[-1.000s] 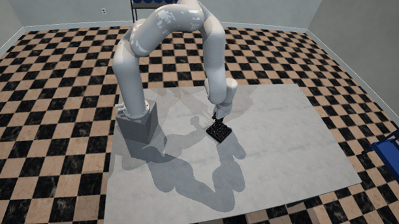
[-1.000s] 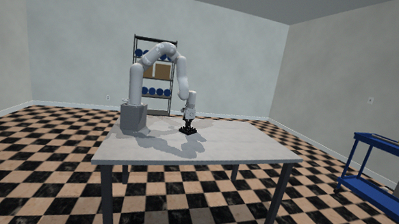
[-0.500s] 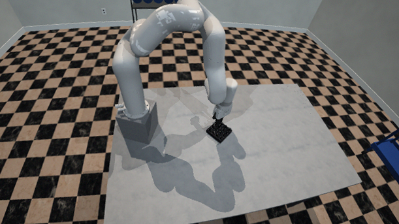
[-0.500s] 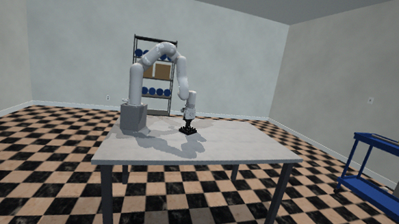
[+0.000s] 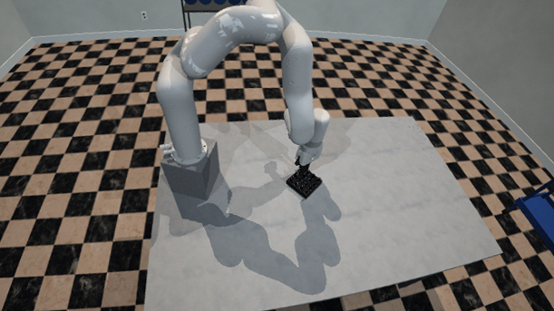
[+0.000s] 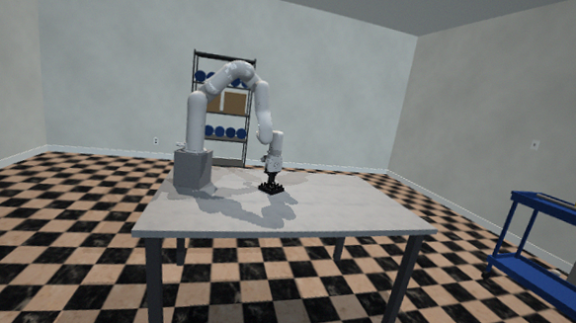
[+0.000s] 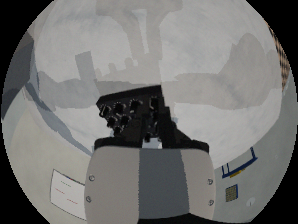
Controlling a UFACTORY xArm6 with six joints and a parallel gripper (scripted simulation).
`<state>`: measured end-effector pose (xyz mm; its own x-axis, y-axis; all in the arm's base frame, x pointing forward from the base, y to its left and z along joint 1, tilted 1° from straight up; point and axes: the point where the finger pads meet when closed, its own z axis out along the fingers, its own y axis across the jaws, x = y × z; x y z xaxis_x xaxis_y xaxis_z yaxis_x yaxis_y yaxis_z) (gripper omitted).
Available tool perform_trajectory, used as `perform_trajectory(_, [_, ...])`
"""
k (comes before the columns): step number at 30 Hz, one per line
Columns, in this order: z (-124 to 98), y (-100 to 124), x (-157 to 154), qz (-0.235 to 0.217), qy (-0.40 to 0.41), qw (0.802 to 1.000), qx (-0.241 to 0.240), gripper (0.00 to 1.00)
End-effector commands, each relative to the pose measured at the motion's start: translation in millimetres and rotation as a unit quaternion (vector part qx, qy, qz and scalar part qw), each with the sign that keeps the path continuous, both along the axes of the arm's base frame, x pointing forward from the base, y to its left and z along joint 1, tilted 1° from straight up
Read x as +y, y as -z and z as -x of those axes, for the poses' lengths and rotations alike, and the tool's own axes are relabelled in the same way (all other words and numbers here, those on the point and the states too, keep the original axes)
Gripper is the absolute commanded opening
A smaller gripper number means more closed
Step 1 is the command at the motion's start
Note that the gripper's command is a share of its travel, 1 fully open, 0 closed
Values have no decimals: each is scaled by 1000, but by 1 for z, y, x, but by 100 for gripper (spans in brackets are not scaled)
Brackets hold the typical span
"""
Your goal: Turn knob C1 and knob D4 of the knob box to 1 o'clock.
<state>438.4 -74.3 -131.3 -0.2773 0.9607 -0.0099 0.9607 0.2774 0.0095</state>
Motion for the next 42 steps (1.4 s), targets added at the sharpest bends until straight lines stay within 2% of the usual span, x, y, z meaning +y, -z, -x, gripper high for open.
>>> perform_trajectory(1, [-2,-1,0,0,0,1000,-2,8])
perform_trajectory(12, [-2,-1,0,0,-12,1000,-2,8])
perform_trajectory(26, [-2,-1,0,3,-165,986,-1,8])
perform_trajectory(34, [-2,-1,0,3,-210,978,0,8])
perform_trajectory(42, [-2,-1,0,3,-217,976,0,8])
